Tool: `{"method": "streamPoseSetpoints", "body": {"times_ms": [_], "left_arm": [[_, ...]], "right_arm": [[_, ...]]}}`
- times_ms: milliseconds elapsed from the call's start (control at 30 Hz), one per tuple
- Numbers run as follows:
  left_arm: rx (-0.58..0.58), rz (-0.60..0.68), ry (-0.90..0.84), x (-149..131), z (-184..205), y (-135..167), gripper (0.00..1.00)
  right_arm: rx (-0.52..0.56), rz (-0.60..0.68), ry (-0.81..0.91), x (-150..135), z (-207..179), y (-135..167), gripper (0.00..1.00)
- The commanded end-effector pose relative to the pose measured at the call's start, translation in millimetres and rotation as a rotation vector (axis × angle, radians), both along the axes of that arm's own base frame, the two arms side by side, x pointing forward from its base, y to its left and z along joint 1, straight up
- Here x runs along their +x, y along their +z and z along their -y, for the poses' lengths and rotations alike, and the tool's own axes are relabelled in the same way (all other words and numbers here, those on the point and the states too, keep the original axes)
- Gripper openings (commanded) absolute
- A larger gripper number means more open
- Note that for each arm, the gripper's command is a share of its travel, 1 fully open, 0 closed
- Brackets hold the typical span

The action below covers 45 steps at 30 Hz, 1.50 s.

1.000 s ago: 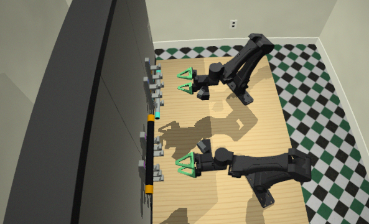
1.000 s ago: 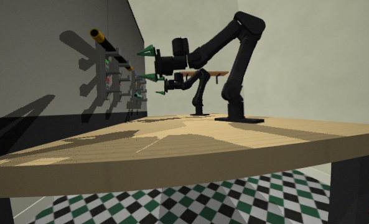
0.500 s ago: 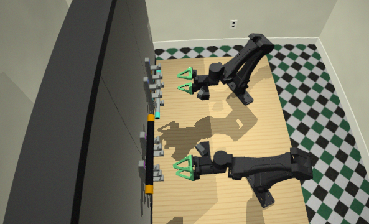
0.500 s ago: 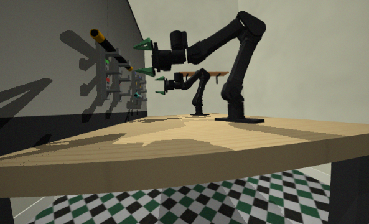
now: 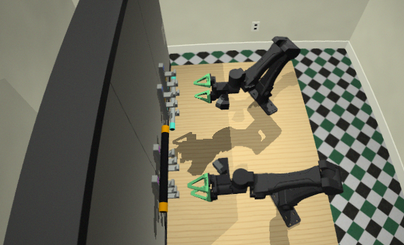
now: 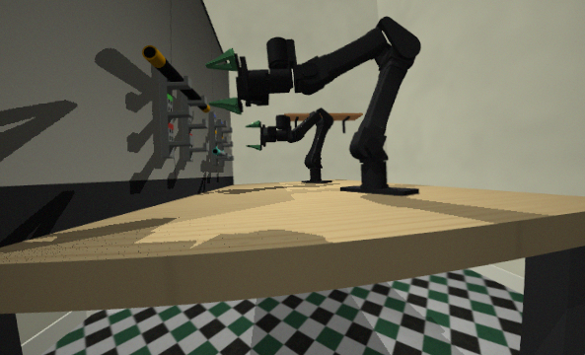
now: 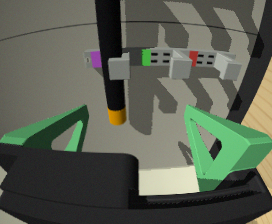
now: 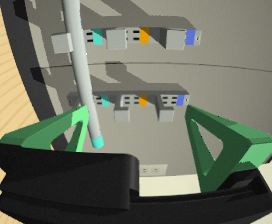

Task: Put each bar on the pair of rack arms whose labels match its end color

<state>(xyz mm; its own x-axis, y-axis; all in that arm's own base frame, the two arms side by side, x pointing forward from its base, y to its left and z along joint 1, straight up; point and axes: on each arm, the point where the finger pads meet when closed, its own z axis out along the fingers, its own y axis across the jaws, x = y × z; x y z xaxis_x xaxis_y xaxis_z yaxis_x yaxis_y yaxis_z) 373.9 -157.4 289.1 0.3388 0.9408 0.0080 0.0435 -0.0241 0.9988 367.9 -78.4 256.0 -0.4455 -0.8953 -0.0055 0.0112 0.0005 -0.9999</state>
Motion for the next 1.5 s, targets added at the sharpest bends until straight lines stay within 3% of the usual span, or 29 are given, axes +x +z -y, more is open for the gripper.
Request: {"method": "streamPoseSetpoints", "body": {"times_ms": [0,1467], "left_arm": [[-0.024,0.043,-0.015,2,-3,29,1.0],[-0.024,0.043,-0.015,32,-41,47,1.0]], "right_arm": [[0.0,-0.011,-0.019,-1,6,-7,1.0],[0.0,-0.011,-0.019,-1,6,-7,1.0]]}}
